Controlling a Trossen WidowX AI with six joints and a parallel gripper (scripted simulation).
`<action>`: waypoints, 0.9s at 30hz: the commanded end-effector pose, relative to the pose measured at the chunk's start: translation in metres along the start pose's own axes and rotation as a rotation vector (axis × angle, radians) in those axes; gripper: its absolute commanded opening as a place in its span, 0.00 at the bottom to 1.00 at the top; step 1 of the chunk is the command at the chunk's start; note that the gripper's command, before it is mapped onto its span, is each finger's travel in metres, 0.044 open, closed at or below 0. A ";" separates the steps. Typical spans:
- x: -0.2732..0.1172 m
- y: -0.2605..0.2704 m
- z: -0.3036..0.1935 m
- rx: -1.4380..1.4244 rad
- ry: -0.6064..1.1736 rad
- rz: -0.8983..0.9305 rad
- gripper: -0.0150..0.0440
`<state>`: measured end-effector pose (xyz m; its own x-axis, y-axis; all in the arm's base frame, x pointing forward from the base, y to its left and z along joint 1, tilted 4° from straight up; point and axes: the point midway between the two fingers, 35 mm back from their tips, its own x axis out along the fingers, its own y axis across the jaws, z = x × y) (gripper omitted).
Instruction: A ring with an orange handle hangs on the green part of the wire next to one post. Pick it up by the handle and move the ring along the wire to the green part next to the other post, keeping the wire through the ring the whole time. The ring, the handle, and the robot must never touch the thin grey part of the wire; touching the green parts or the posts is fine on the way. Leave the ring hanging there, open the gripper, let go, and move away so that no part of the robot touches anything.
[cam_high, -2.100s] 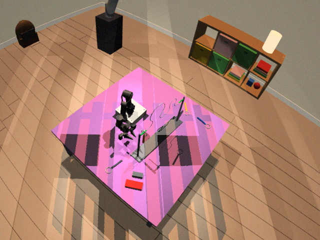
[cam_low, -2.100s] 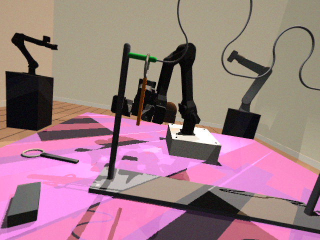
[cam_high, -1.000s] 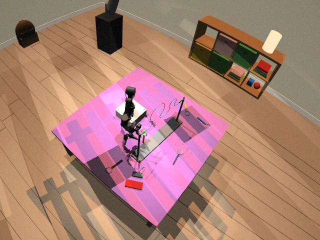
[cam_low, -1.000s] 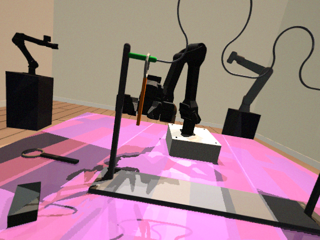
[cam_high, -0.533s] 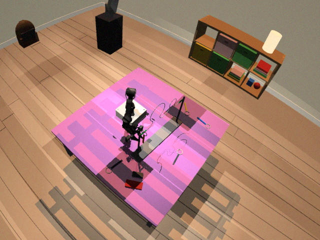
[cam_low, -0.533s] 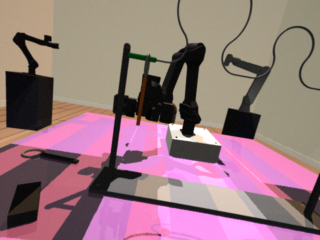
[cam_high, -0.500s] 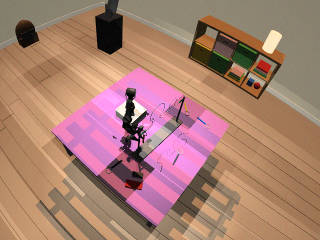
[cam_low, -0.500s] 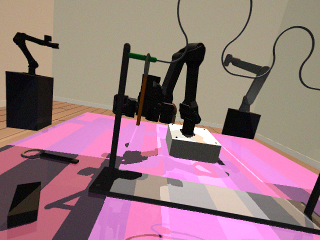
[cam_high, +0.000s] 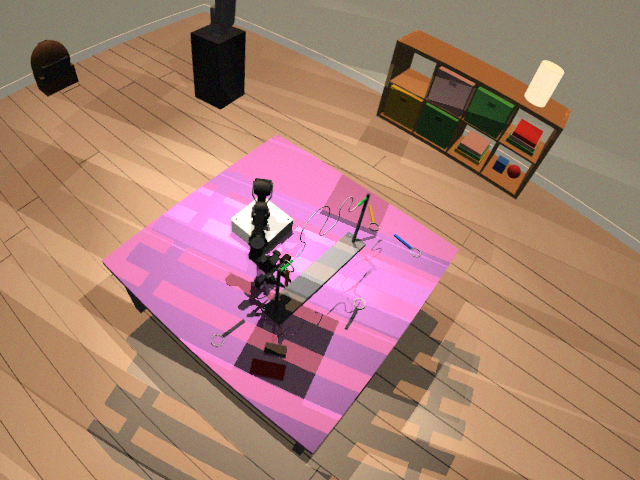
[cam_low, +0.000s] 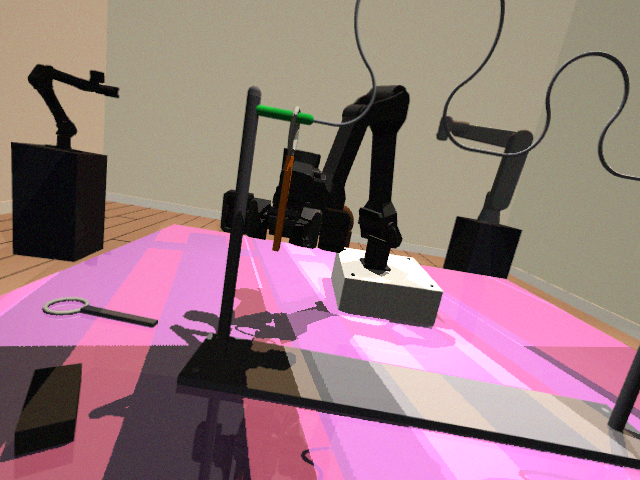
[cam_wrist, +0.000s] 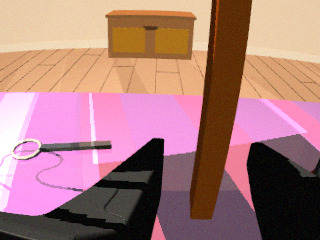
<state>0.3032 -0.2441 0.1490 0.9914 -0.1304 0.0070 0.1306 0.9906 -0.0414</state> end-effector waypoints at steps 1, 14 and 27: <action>0.007 0.000 -0.001 0.008 0.003 -0.003 0.53; 0.019 0.001 -0.001 0.008 0.001 -0.003 0.53; 0.019 0.001 -0.001 0.008 0.001 -0.003 0.53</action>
<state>0.3219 -0.2447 0.1486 0.9915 -0.1297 0.0083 0.1300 0.9907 -0.0400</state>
